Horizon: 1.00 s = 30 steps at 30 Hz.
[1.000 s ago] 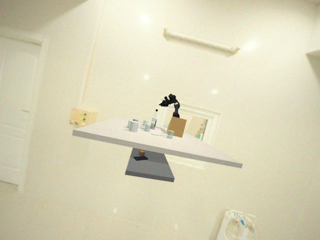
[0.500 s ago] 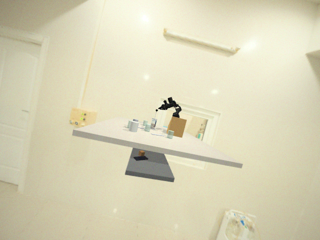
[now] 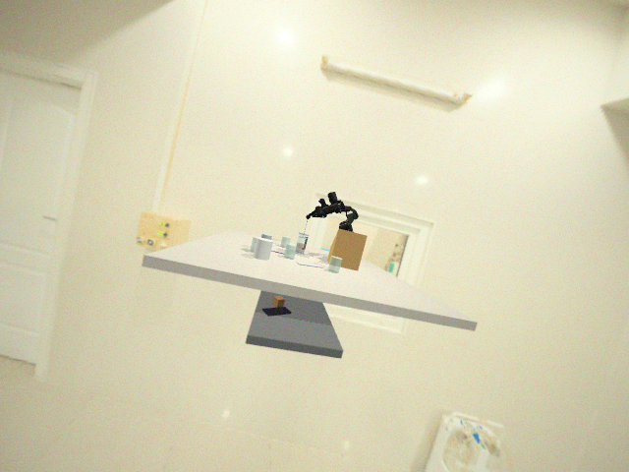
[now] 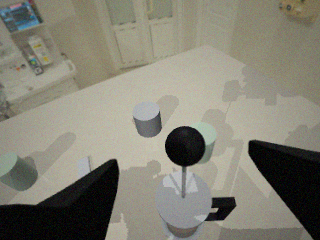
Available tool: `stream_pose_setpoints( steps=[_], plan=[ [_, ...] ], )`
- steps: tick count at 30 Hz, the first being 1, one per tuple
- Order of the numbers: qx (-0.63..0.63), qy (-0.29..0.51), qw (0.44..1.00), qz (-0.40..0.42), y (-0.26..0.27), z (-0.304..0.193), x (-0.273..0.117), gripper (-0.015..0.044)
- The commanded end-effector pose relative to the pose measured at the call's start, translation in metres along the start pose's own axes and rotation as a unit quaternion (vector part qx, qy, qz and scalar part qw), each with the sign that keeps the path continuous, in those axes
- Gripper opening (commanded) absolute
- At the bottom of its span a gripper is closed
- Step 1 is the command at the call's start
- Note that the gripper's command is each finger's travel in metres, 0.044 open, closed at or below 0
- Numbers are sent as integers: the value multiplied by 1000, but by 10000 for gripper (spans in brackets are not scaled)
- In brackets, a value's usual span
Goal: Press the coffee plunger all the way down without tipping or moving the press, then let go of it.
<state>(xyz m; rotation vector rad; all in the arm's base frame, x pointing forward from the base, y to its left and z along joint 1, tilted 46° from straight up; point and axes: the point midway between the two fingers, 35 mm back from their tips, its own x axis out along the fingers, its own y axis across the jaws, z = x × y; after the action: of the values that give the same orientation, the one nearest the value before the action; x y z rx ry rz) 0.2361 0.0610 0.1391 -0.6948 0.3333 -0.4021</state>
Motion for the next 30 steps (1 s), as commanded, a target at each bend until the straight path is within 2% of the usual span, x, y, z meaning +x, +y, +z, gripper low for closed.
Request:
stream_pose_setpoints(
  steps=[1,16,27,30],
  plan=[
    [-3,1,1000,3,2,0,6,440],
    [-5,-11,1000,-3,-4,2,25,440],
    [-5,-11,1000,-3,-4,2,25,151],
    [-5,-11,1000,-3,-4,2,25,131]
  ],
)
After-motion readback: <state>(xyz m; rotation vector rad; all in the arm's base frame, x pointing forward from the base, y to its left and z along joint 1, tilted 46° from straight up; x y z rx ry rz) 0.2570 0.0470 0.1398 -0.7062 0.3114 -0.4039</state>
